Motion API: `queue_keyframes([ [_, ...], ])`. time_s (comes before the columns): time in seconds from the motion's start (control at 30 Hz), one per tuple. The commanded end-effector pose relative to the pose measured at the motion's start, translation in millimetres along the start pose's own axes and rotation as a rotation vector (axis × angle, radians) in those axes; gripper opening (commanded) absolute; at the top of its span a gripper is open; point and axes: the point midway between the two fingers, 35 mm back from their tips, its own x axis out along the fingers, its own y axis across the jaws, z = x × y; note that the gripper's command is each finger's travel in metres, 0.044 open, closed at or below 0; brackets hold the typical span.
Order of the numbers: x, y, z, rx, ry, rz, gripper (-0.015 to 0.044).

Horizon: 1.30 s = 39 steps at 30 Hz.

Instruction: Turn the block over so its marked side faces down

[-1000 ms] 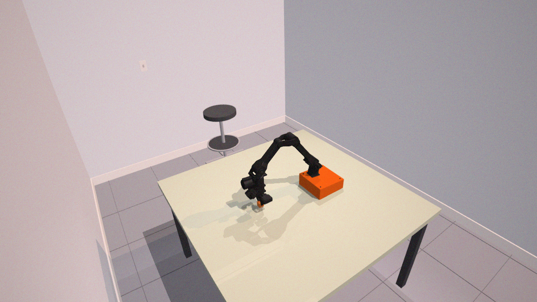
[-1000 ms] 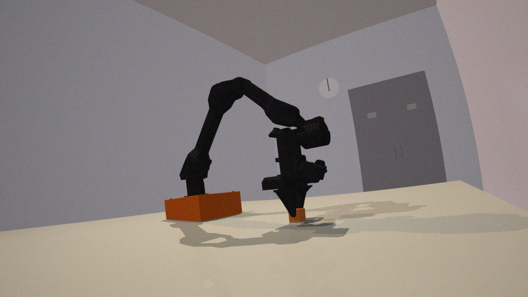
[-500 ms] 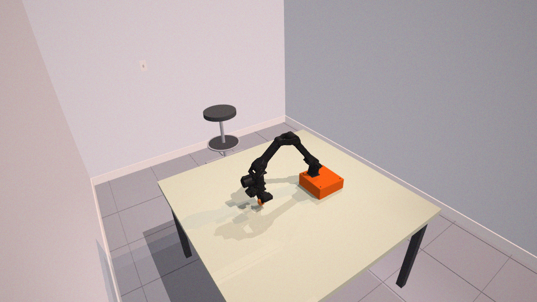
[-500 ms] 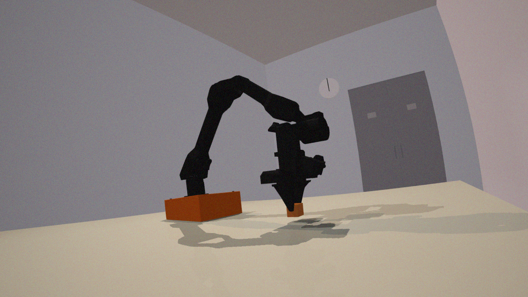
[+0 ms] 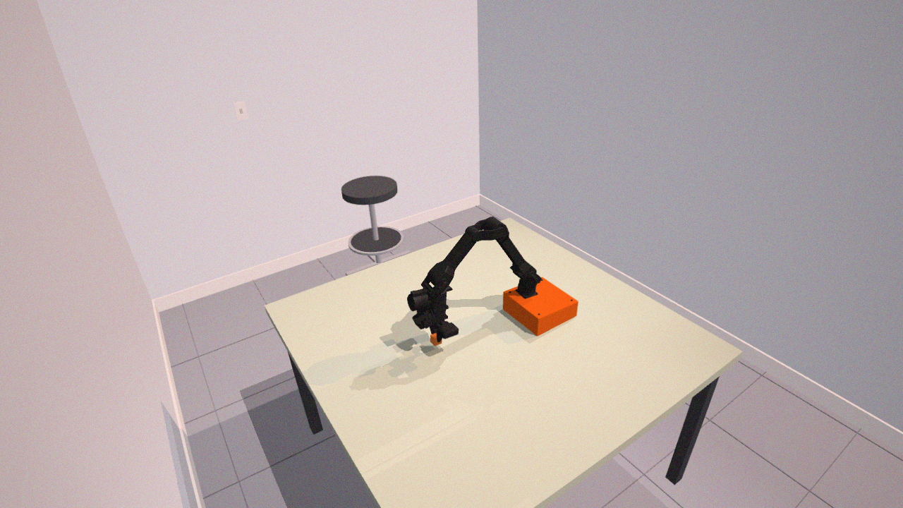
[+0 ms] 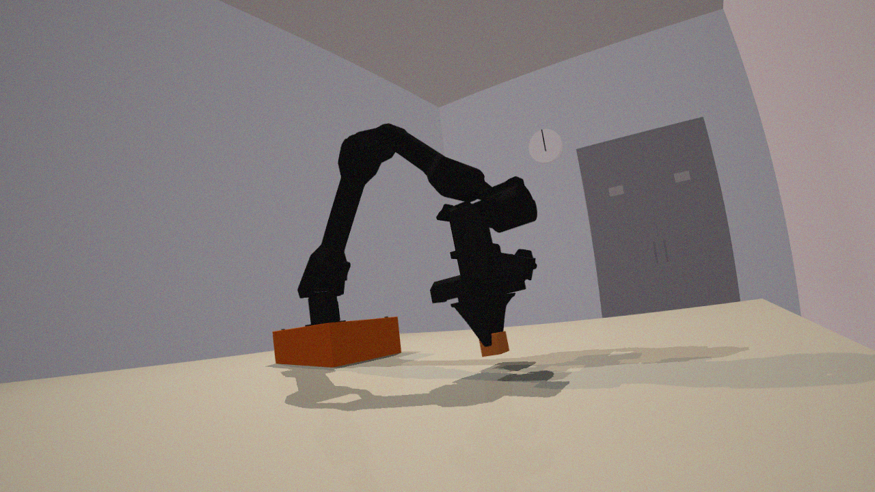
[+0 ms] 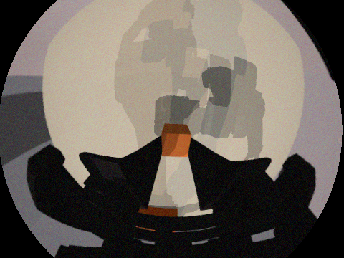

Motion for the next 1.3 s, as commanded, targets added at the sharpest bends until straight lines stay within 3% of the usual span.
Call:
queue_keyframes([
  [0.0,-1,0,1,-0.001,-0.067,0.004,0.0],
  [0.77,0,1,-6,-0.002,-0.398,0.003,0.0],
  [1.0,0,1,-7,-0.003,-0.421,0.003,0.0],
  [1.27,17,0,-1,-0.001,-0.534,0.003,0.0],
])
